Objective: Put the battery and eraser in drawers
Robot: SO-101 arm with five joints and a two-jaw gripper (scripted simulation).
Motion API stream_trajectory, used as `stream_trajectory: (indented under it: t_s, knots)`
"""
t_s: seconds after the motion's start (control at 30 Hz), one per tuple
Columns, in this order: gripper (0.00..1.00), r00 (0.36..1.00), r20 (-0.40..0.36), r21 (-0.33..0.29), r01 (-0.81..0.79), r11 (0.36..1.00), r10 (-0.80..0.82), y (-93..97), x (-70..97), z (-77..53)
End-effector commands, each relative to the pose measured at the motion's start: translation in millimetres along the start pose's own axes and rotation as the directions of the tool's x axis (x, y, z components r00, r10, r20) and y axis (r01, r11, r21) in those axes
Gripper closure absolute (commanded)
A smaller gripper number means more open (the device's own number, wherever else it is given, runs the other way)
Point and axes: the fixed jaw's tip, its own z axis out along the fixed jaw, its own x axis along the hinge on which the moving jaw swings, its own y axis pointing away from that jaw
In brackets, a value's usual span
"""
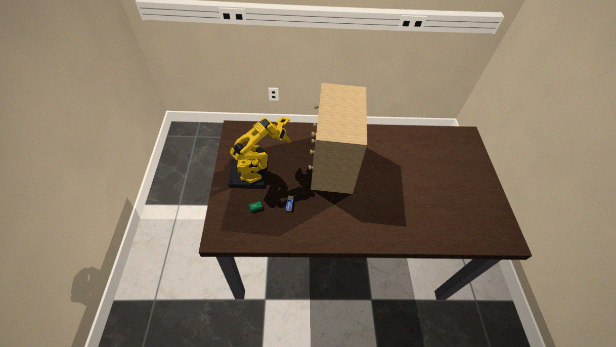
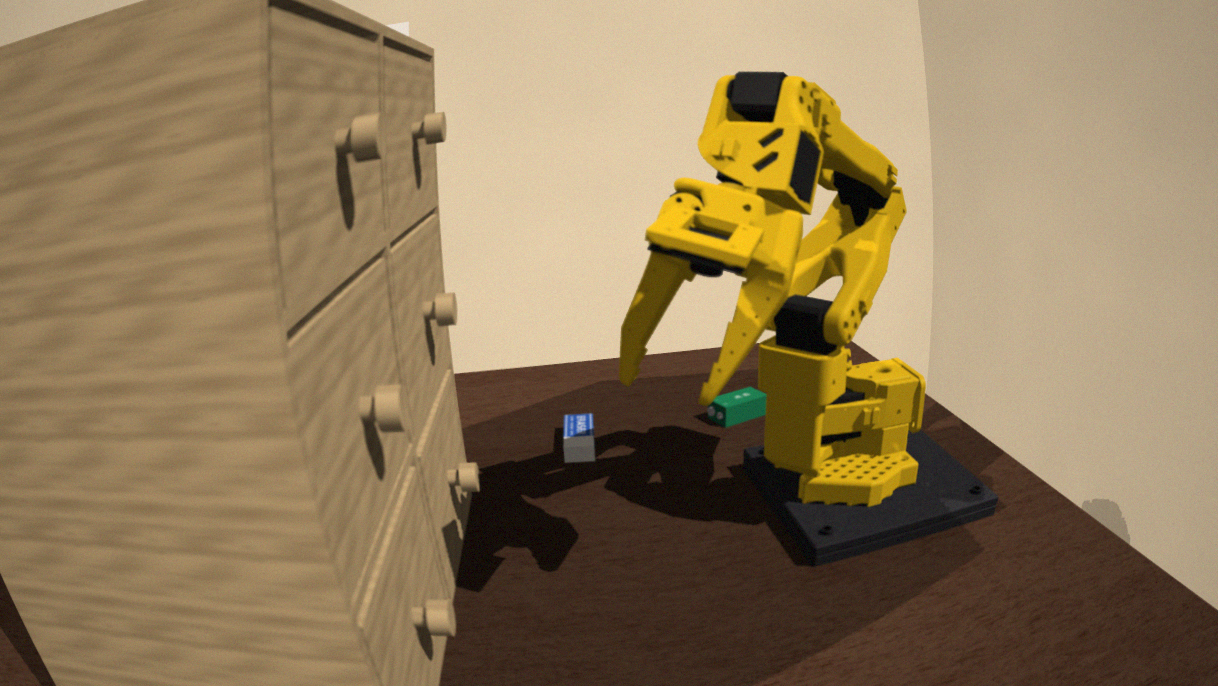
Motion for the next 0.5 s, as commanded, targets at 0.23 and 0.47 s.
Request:
stream_trajectory:
  t_s: [0.23,0.47]
  knots:
    - [0.79,0.962,0.014,0.003,0.273,0.962,-0.273,1.1,0.4,-2.3]
    - [0.79,0.920,0.016,0.003,0.391,0.920,-0.391,1.3,1.1,-2.3]
